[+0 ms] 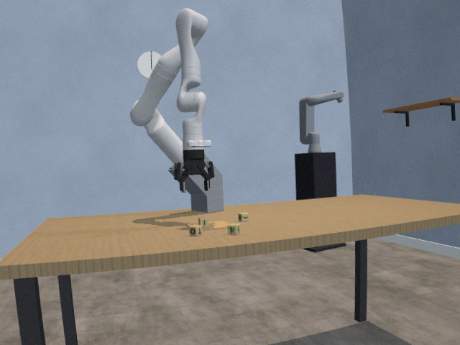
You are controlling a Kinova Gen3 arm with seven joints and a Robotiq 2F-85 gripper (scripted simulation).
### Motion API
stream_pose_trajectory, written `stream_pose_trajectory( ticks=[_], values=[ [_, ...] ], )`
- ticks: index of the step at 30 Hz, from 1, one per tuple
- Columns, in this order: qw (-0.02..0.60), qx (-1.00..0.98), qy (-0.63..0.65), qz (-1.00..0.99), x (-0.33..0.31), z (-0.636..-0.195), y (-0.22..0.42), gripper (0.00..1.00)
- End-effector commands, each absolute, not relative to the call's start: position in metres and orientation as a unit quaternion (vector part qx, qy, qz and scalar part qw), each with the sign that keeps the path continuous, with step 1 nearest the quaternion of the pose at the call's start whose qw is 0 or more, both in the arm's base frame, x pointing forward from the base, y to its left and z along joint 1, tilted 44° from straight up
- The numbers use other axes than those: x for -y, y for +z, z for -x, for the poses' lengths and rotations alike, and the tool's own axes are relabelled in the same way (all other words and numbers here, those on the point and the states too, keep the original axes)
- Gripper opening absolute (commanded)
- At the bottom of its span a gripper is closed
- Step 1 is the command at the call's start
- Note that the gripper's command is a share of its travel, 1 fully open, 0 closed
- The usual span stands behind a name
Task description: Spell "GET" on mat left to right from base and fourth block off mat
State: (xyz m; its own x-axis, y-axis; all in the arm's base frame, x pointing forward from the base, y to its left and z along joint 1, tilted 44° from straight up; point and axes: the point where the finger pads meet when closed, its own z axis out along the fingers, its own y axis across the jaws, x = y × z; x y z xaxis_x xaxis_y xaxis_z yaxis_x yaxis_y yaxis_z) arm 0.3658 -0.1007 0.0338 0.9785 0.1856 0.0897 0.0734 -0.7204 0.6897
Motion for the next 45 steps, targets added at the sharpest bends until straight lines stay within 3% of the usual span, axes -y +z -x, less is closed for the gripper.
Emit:
stream_pose_trajectory(
  ticks=[1,45],
  values=[
    [0.367,-0.07,0.077,-0.924,0.1,-0.366,0.034,1.0],
    [0.36,-0.07,0.078,-0.927,0.113,-0.418,0.054,1.0]
  ],
)
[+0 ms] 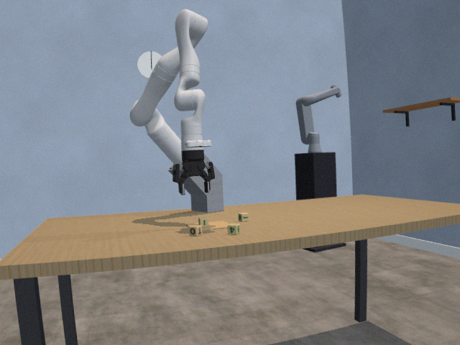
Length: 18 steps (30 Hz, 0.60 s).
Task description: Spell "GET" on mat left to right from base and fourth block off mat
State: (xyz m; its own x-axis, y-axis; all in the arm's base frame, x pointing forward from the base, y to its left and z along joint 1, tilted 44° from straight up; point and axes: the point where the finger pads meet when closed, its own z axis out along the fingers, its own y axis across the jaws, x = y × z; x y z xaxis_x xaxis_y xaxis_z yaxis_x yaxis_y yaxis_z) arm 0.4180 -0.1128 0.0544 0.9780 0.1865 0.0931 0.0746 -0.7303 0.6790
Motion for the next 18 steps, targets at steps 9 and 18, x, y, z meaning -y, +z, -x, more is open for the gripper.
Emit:
stream_pose_trajectory(
  ticks=[9,18],
  values=[
    [0.36,-0.07,0.078,-0.927,0.119,-0.432,0.063,1.0],
    [0.363,-0.071,0.078,-0.926,0.131,-0.457,0.081,1.0]
  ],
)
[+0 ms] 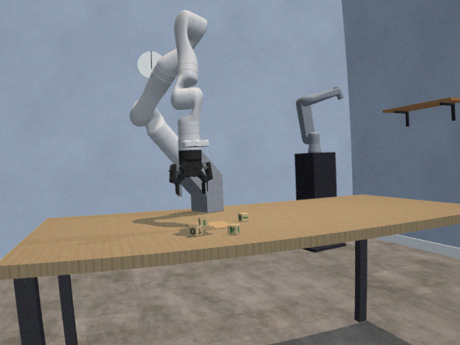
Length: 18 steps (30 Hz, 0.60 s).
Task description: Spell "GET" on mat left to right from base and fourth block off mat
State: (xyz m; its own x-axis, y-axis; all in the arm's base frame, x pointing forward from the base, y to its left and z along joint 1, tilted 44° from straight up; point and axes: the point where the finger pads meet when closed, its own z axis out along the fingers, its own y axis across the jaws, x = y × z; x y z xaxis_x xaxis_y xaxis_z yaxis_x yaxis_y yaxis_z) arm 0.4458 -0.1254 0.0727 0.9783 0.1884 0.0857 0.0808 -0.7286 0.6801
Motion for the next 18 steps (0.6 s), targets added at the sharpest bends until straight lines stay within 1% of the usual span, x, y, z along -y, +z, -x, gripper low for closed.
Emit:
stream_pose_trajectory(
  ticks=[1,8,9,18],
  values=[
    [0.363,-0.071,0.078,-0.926,0.131,-0.457,0.081,1.0],
    [0.363,-0.071,0.078,-0.926,0.131,-0.457,0.081,1.0],
    [0.364,-0.071,0.077,-0.925,0.137,-0.466,0.089,1.0],
    [0.366,-0.071,0.077,-0.925,0.141,-0.472,0.095,1.0]
  ],
)
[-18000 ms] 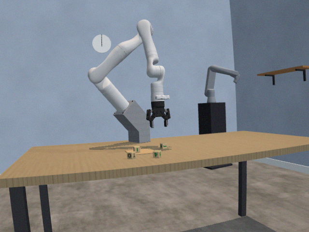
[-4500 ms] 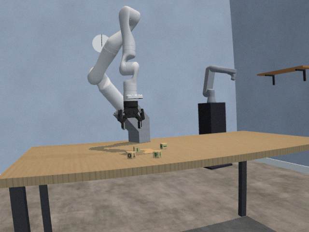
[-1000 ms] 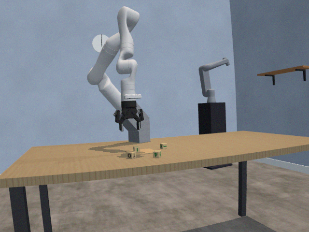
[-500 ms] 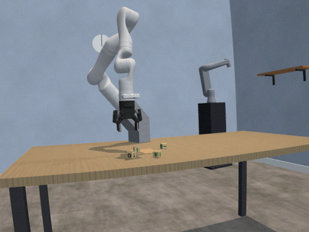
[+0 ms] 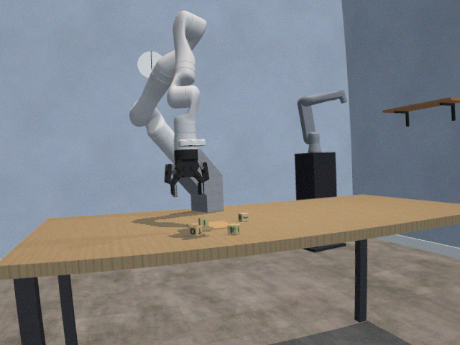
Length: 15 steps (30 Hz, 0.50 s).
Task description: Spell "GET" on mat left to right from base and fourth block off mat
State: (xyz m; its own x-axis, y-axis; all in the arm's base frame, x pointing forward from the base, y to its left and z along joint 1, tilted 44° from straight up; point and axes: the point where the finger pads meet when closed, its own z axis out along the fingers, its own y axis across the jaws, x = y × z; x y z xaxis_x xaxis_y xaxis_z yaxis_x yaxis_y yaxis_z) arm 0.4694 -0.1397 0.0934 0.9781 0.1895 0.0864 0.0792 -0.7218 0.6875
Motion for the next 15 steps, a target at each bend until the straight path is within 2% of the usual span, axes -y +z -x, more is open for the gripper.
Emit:
stream_pose_trajectory(
  ticks=[1,15],
  values=[
    [0.366,-0.071,0.077,-0.925,0.1413,-0.4724,0.0953,1.0],
    [0.367,-0.071,0.077,-0.924,0.1452,-0.4777,0.1008,1.0]
  ],
)
